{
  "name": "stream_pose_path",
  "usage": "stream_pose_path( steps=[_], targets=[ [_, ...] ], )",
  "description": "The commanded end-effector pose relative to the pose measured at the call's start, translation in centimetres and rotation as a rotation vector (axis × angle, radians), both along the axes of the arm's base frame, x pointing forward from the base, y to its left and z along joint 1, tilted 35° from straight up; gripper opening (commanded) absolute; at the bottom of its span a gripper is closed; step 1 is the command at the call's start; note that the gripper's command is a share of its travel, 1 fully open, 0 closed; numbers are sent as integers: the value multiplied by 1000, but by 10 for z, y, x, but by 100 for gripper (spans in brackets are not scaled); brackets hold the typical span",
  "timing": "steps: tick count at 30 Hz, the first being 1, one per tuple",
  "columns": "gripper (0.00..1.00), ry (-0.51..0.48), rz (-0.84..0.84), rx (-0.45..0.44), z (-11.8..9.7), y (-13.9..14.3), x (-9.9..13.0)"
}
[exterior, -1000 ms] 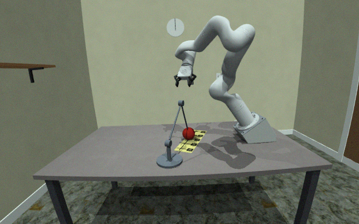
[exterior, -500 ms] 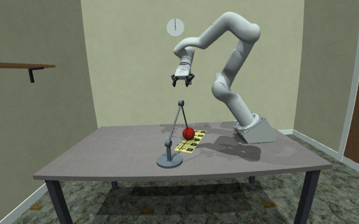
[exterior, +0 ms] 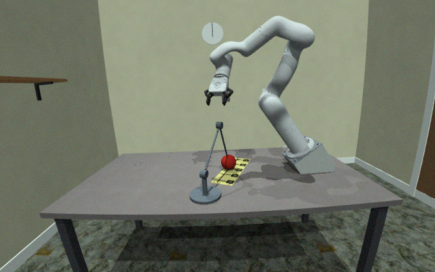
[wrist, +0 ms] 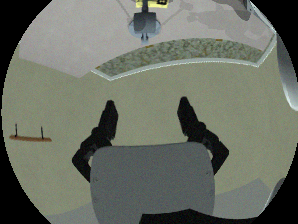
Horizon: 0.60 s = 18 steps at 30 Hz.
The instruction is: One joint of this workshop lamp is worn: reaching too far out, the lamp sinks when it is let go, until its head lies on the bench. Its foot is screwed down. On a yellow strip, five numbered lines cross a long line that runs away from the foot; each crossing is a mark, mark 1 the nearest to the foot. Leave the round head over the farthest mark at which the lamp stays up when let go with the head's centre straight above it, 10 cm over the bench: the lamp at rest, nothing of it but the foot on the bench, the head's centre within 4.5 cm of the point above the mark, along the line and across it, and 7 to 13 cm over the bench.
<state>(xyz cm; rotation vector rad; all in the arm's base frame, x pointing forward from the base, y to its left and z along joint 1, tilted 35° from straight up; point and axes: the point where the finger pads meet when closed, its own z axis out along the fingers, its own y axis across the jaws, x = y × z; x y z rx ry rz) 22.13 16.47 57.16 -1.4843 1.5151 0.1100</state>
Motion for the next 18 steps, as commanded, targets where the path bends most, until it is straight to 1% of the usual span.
stream_pose_path(
  steps=[1, 7, 9, 18],
  targets=[
    [100, 30, -55, -75, -2, -1, -1],
    [100, 56, -106, -154, -2, -4, -3],
    [100, 56, -106, -154, -2, -4, -3],
    [100, 88, -164, -256, 0, -4, -2]
  ],
)
